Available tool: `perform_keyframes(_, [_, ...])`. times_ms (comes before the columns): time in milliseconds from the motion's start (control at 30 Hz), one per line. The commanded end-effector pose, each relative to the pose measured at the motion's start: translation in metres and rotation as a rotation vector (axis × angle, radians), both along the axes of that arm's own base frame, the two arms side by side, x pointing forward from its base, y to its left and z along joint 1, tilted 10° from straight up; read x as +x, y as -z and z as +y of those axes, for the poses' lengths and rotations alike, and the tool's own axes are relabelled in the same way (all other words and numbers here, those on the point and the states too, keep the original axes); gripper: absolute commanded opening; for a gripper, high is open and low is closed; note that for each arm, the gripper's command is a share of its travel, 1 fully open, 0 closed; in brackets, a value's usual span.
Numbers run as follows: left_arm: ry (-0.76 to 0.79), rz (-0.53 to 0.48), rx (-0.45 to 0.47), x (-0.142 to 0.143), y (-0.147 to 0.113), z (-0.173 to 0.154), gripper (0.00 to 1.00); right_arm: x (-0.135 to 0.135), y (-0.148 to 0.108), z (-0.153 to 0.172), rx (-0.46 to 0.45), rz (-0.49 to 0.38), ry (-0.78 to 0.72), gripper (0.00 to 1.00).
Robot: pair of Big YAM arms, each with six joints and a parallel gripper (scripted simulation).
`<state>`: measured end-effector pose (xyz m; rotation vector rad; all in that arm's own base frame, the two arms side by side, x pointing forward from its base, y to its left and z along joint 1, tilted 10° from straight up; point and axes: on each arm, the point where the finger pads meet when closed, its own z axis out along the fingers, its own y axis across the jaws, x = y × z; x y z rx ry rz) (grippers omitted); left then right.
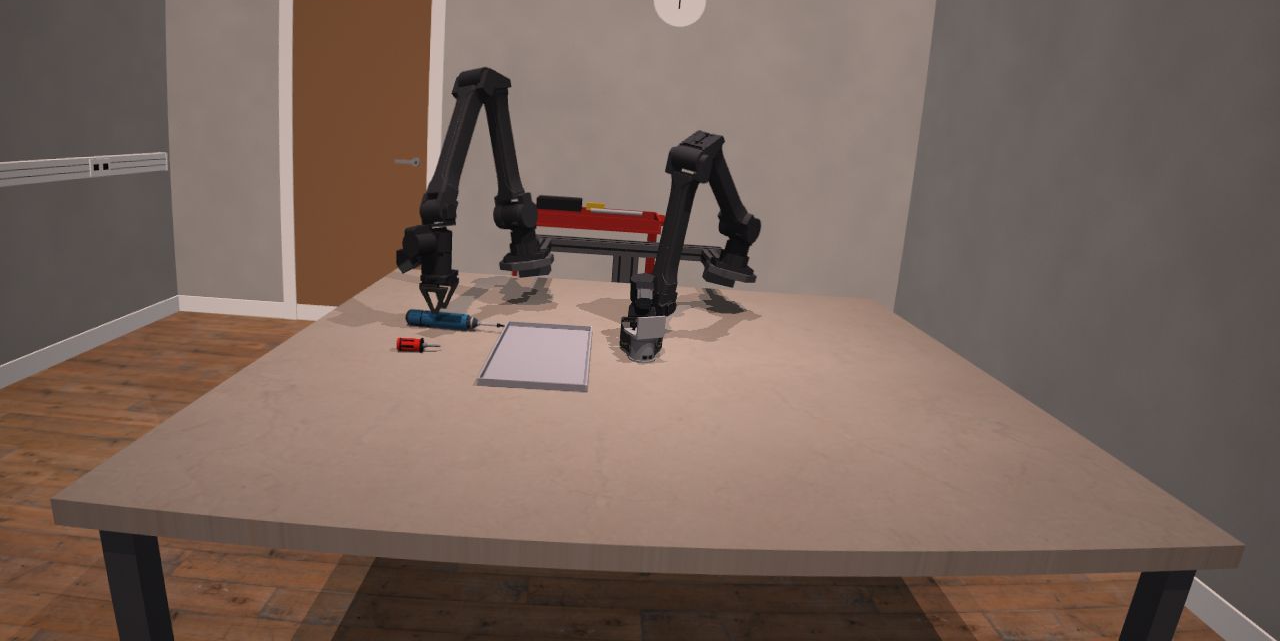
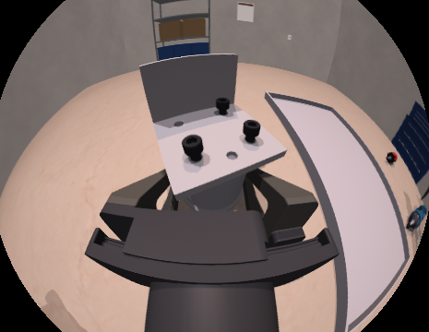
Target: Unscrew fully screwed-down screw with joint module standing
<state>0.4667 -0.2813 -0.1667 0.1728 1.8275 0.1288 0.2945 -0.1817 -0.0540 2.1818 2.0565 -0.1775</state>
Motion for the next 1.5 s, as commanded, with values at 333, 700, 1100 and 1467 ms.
perform_keyframes(333, [0.002,-0.013,-0.009,0.004,-0.005,-0.005,0.59,0.020,-0.040,-0.001,-0.021,-0.041,0.006,0.65])
perform_keyframes(700, [0.002,-0.013,-0.009,0.004,-0.005,-0.005,0.59,0.020,-0.045,0.000,-0.021,-0.040,0.006,0.65])
perform_keyframes(1100, [0.002,-0.013,-0.009,0.004,-0.005,-0.005,0.68,0.009,-0.037,0.002,-0.009,-0.017,0.005,0.65])
perform_keyframes(1467, [0.002,-0.013,-0.009,0.004,-0.005,-0.005,0.68,0.009,-0.037,0.002,-0.009,-0.017,0.005,0.65])
